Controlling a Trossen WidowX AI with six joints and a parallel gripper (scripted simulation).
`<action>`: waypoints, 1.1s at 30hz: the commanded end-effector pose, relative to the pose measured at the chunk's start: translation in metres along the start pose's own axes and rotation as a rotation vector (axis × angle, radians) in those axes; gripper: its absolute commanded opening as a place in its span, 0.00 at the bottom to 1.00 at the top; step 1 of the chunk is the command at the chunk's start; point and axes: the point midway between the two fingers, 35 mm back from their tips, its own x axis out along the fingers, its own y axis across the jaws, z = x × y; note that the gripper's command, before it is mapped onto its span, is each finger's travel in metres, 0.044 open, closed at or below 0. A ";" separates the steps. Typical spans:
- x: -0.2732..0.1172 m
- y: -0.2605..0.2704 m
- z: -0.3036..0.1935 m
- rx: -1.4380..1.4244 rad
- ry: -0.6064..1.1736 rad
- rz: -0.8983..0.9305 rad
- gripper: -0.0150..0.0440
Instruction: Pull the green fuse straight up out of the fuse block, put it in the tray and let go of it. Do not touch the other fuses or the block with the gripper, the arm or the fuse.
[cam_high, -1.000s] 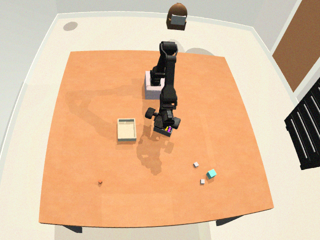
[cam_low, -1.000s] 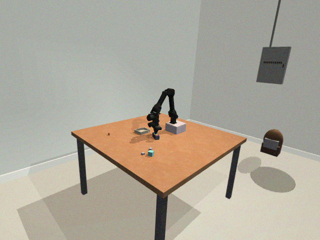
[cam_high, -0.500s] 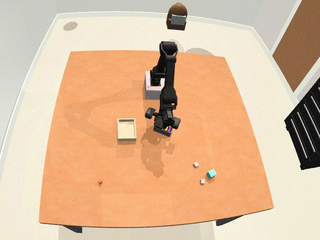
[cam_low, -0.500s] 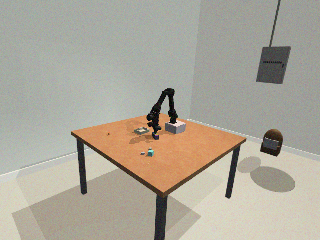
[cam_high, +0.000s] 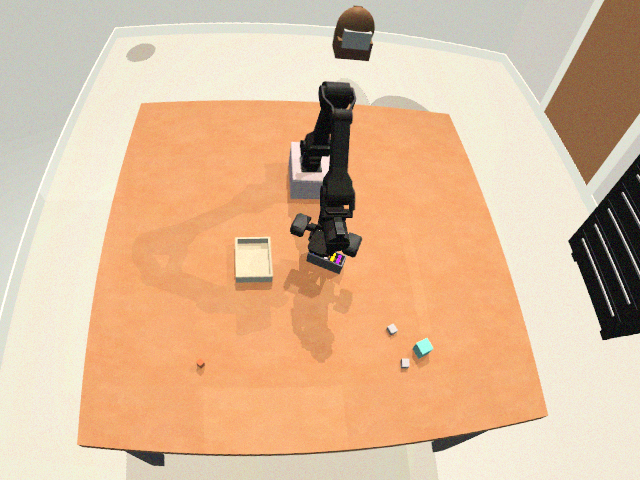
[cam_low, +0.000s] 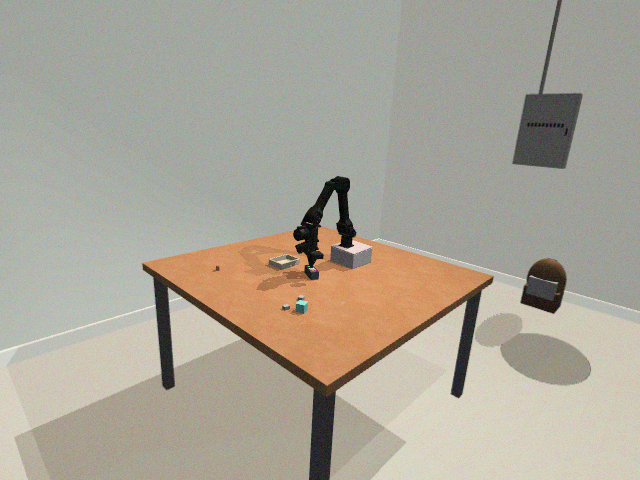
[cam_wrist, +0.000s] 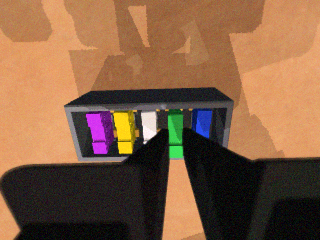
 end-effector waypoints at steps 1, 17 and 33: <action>-0.003 0.000 0.001 0.001 -0.002 0.000 0.25; -0.011 0.000 0.001 0.002 -0.003 -0.001 0.25; -0.018 0.000 0.001 0.004 -0.004 -0.002 0.25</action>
